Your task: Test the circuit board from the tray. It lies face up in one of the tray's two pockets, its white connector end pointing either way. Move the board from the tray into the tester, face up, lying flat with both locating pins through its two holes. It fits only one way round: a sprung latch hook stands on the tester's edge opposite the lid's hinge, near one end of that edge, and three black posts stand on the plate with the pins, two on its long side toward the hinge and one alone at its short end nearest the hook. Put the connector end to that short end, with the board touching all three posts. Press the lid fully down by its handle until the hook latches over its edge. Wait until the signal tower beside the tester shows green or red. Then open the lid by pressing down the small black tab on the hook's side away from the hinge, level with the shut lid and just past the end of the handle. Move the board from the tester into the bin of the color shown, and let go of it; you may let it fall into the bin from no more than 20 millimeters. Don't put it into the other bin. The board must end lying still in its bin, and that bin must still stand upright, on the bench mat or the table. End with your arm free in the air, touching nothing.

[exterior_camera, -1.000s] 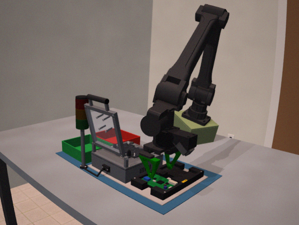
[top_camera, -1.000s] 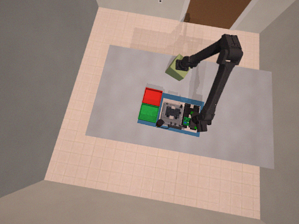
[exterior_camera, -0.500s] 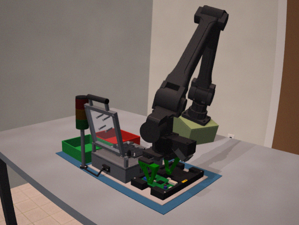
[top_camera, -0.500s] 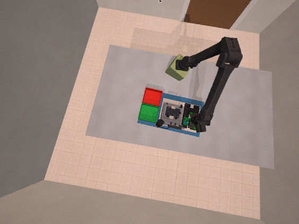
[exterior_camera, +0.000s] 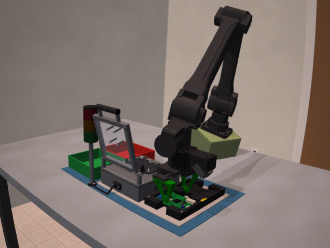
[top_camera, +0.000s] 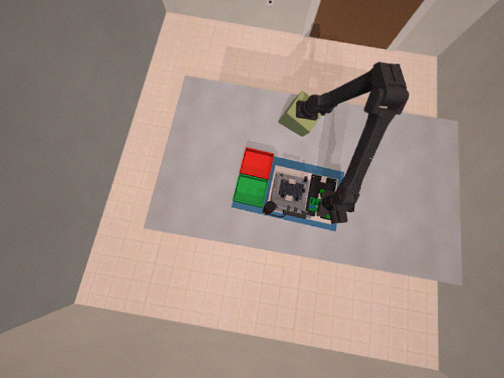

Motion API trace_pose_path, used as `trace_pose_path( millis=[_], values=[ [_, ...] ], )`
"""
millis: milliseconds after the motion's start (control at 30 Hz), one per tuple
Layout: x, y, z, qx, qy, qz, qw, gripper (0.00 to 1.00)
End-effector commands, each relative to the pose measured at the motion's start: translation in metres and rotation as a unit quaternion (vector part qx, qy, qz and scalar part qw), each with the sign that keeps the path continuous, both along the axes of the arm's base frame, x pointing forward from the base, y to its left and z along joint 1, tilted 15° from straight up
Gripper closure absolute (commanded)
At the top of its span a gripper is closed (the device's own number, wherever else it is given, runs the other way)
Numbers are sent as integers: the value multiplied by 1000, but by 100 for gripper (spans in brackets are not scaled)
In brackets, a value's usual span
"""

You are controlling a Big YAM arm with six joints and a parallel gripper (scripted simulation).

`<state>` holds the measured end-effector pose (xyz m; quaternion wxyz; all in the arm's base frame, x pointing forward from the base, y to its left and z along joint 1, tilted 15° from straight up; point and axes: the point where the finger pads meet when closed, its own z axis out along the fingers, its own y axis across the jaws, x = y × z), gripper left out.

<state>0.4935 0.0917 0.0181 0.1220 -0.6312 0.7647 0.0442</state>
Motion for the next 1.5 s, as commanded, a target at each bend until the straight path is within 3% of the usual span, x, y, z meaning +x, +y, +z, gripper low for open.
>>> trace_pose_path(
  millis=[0, 1467],
  values=[
    [11, 5, 15, 4, -24, -1, 1000, 8],
    [6, 5, 16, 4, -23, -1, 1000, 8]
  ],
)
